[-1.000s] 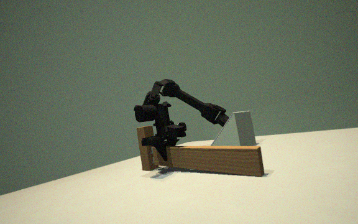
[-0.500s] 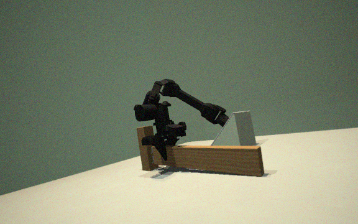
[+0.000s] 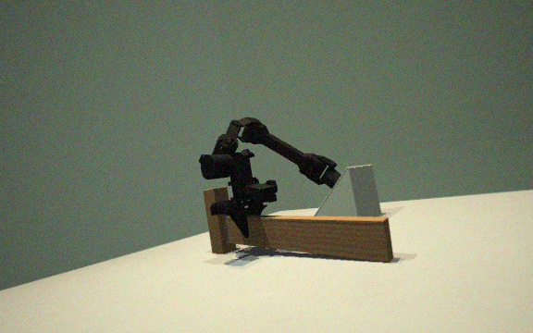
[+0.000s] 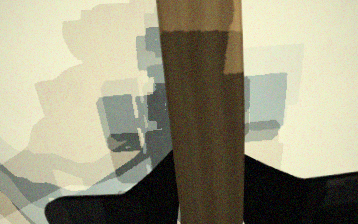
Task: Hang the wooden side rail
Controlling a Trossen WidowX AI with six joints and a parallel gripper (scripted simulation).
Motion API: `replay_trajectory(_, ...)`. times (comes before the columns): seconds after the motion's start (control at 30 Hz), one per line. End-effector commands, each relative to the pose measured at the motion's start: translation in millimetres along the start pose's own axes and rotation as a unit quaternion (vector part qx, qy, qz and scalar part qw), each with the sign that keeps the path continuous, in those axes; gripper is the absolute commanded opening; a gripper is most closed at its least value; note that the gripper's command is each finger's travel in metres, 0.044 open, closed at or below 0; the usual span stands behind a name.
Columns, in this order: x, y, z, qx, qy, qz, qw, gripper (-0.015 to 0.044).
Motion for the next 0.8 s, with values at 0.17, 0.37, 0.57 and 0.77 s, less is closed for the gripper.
replay_trajectory(0.17,-1.9,-0.1,-4.3,0.003,-0.006,-0.003,1.000,0.0000)
replay_trajectory(0.37,-2.4,-0.9,-3.7,0.003,-0.006,-0.003,1.000,0.0000)
replay_trajectory(0.57,-2.9,-1.7,-3.0,0.003,-0.006,-0.003,1.000,0.0000)
replay_trajectory(0.77,-2.5,-2.3,-2.4,0.003,-0.006,-0.003,1.000,0.0000)
Point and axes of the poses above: the point midway between the two fingers, 35 mm back from their tips, its own z axis out along the fingers, its own x axis across the jaws, y = z × x, the point moved 9 cm from there along -z, back along the fingers, and after that the axes turned 12 degrees about -z, right-handed, at the moved point
